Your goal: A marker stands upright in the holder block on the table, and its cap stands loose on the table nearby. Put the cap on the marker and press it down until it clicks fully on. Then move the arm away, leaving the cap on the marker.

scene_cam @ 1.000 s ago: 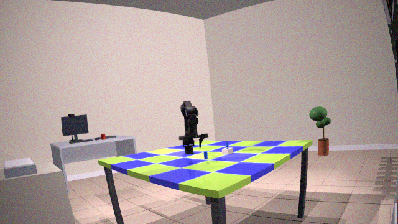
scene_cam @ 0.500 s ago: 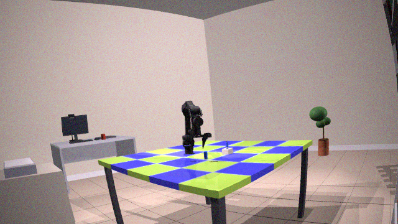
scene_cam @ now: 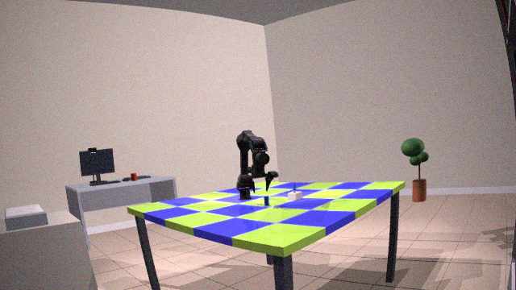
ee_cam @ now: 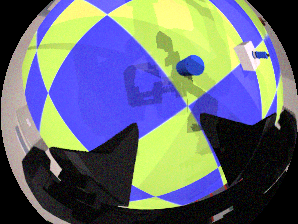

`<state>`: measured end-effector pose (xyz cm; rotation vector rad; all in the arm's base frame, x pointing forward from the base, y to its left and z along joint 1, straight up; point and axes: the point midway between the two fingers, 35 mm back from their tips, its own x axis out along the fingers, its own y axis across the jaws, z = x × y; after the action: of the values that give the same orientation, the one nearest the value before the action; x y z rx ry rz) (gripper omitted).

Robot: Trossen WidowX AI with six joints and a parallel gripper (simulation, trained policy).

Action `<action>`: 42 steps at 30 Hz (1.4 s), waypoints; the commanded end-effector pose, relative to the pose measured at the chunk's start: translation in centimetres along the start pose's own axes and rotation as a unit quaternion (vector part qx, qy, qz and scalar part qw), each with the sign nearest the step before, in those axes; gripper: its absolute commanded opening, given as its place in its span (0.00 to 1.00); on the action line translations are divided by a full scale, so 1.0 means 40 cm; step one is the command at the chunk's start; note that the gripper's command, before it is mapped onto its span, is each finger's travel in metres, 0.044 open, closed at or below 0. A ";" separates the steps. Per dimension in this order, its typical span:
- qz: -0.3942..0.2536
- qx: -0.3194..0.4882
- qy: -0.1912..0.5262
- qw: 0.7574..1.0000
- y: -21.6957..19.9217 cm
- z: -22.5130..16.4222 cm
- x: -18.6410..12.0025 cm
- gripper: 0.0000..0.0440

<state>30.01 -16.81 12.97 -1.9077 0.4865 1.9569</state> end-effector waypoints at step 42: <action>-0.001 -0.086 -0.094 0.992 -0.114 0.116 0.106 0.64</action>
<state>28.27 -10.73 9.59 -1.8027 0.2939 2.1925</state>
